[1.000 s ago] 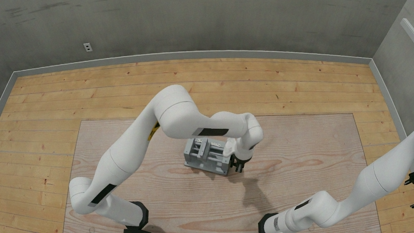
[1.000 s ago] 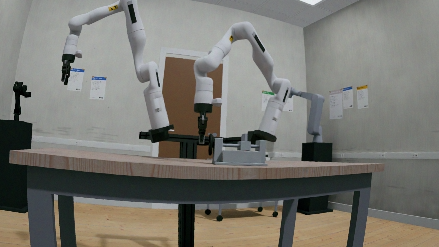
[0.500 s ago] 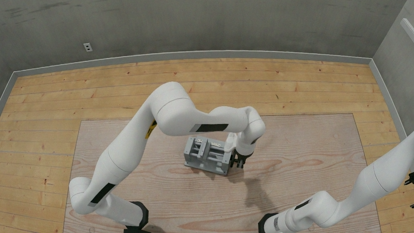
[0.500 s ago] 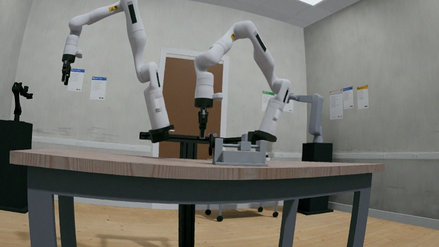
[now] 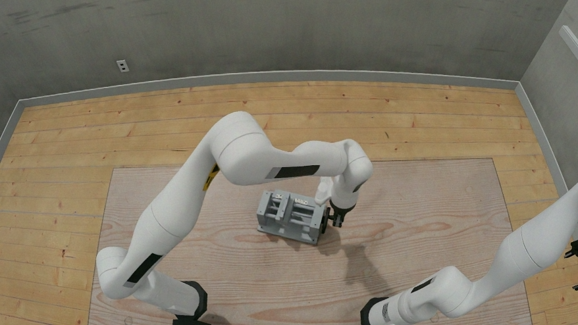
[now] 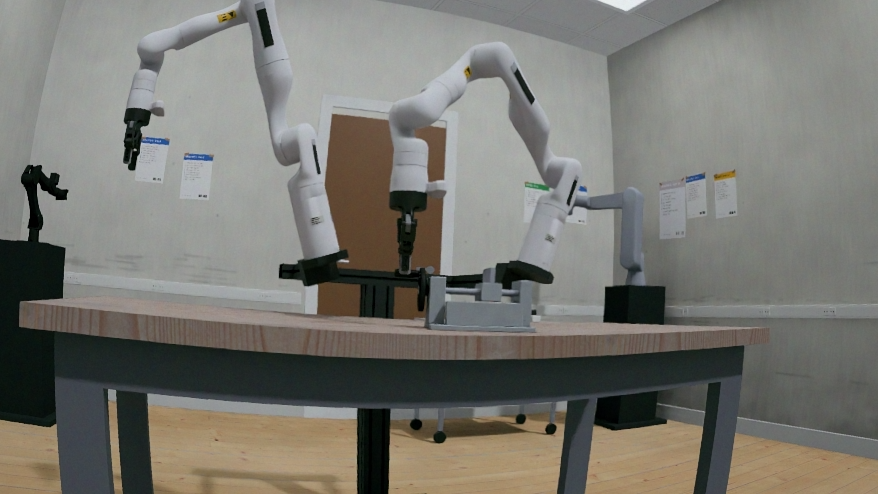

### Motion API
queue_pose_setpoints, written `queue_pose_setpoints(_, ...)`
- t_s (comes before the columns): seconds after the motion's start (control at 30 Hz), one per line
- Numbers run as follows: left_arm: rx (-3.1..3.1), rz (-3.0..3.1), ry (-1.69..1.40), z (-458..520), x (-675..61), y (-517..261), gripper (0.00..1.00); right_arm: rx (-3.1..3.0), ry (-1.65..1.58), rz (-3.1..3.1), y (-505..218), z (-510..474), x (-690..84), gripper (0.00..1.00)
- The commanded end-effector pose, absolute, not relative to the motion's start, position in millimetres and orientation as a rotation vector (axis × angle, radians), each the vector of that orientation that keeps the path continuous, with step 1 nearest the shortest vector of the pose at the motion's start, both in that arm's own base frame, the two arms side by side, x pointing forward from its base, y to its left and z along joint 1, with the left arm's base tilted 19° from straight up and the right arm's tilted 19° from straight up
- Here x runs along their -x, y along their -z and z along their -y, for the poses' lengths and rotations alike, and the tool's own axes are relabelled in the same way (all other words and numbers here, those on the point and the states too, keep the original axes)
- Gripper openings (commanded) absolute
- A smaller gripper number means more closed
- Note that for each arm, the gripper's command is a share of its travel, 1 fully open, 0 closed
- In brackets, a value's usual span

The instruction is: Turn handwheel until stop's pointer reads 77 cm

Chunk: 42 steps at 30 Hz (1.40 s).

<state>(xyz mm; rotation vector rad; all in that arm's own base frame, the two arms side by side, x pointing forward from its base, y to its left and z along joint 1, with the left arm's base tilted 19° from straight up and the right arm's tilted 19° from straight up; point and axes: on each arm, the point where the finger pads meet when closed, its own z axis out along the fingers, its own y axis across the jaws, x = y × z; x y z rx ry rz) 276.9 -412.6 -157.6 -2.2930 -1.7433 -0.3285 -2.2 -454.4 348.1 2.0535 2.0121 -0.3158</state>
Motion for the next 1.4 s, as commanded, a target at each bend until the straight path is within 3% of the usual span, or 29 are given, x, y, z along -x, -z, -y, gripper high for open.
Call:
queue_pose_setpoints(0.0,2.3,1.739,0.333,415,-287,159,0.16,-2.047,0.318,-2.03,-348,453,4,1.0)
queue_pose_setpoints(0.57,2.311,1.746,0.329,413,-308,190,0.16,-2.047,0.318,-2.03,-348,453,4,1.0)
queue_pose_setpoints(1.37,2.31,1.745,0.328,395,-279,213,0.16,-2.047,0.318,-2.03,-348,453,4,1.0)
